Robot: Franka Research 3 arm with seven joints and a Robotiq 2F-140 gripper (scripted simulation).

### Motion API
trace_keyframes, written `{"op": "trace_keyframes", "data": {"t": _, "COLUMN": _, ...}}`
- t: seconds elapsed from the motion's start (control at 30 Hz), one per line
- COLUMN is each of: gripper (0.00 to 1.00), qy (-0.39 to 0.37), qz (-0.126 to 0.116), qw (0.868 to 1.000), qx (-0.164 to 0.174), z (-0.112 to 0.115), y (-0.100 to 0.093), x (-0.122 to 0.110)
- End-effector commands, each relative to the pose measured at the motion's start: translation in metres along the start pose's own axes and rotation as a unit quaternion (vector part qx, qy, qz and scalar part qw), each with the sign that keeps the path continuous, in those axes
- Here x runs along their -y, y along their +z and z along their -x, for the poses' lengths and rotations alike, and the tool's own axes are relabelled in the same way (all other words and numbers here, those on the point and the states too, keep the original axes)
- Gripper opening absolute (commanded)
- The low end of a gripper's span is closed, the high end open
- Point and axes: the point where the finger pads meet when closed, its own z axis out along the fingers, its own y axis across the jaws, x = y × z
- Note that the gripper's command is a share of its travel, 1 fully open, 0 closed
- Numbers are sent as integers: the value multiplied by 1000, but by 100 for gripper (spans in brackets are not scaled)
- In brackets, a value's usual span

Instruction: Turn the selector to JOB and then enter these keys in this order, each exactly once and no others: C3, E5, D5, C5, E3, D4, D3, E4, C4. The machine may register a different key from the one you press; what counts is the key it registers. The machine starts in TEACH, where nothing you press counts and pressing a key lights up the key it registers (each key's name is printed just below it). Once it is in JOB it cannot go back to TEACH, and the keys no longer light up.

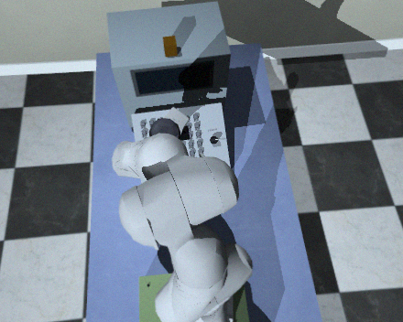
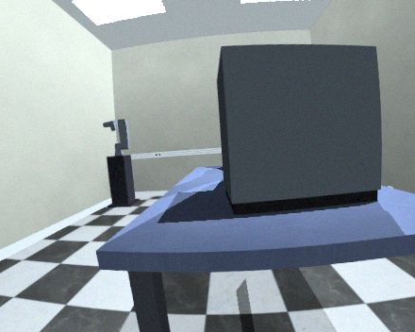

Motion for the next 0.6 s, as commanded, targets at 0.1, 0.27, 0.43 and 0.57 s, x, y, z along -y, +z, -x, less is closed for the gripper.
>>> {"op": "trace_keyframes", "data": {"t": 0.1, "gripper": 10, "qy": 8, "qz": 13, "qw": 1000, "qx": -14, "z": 2, "y": 11, "x": -2}}
{"op": "trace_keyframes", "data": {"t": 0.27, "gripper": 10, "qy": 8, "qz": 13, "qw": 1000, "qx": -14, "z": 2, "y": 15, "x": -2}}
{"op": "trace_keyframes", "data": {"t": 0.43, "gripper": 10, "qy": 8, "qz": 13, "qw": 1000, "qx": -14, "z": 2, "y": 17, "x": -2}}
{"op": "trace_keyframes", "data": {"t": 0.57, "gripper": 10, "qy": 8, "qz": 13, "qw": 1000, "qx": -14, "z": 2, "y": 17, "x": -2}}
